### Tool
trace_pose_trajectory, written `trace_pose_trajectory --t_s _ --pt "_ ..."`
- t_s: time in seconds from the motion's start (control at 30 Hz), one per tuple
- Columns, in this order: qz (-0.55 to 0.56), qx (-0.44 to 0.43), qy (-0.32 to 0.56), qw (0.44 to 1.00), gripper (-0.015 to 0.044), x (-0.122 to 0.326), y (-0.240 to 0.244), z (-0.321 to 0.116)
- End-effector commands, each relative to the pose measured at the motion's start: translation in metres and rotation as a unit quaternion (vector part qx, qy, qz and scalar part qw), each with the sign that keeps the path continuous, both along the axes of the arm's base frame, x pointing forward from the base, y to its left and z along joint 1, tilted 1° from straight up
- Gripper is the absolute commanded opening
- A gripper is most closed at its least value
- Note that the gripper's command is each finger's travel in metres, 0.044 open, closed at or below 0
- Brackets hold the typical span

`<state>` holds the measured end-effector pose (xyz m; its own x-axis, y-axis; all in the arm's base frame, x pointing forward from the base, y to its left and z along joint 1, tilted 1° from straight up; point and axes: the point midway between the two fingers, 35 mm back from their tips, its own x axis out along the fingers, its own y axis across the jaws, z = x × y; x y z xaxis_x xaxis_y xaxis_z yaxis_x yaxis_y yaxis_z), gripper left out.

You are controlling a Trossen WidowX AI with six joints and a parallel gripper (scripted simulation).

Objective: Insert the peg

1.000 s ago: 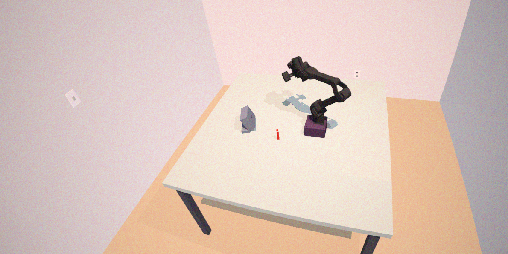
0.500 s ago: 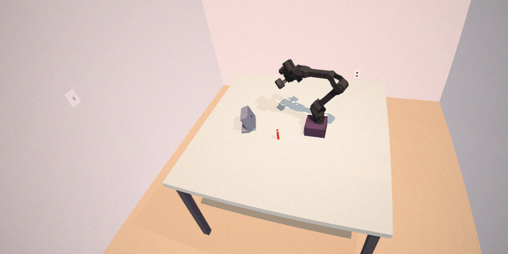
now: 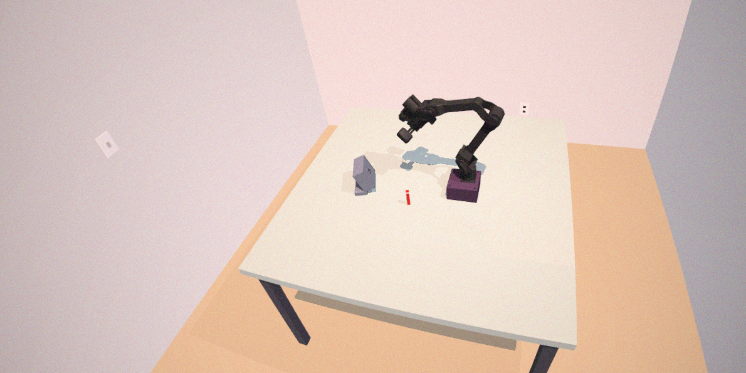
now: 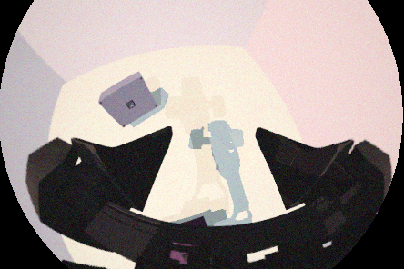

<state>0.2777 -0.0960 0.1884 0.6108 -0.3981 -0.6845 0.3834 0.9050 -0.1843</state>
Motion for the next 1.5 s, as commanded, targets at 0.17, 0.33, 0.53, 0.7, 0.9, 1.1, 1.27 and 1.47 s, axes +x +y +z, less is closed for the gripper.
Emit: trace_pose_trajectory --t_s 0.17,0.33,0.53,0.7,0.9,1.1,1.27,1.47 --pt "0.061 0.033 0.052 0.996 0.0440 0.014 0.038 -0.020" --pt "0.091 0.050 0.084 0.991 0.0440 0.017 0.059 -0.032" --pt "0.124 0.068 0.122 0.982 0.0440 0.019 0.085 -0.046" --pt "0.150 0.080 0.154 0.973 0.0440 0.019 0.107 -0.057" --pt "0.180 0.093 0.195 0.960 0.0440 0.017 0.133 -0.070" --pt "0.206 0.102 0.236 0.944 0.0440 0.011 0.158 -0.082" --pt "0.226 0.107 0.271 0.930 0.0440 0.005 0.179 -0.092" --pt "0.247 0.109 0.313 0.911 0.0440 -0.007 0.202 -0.104"
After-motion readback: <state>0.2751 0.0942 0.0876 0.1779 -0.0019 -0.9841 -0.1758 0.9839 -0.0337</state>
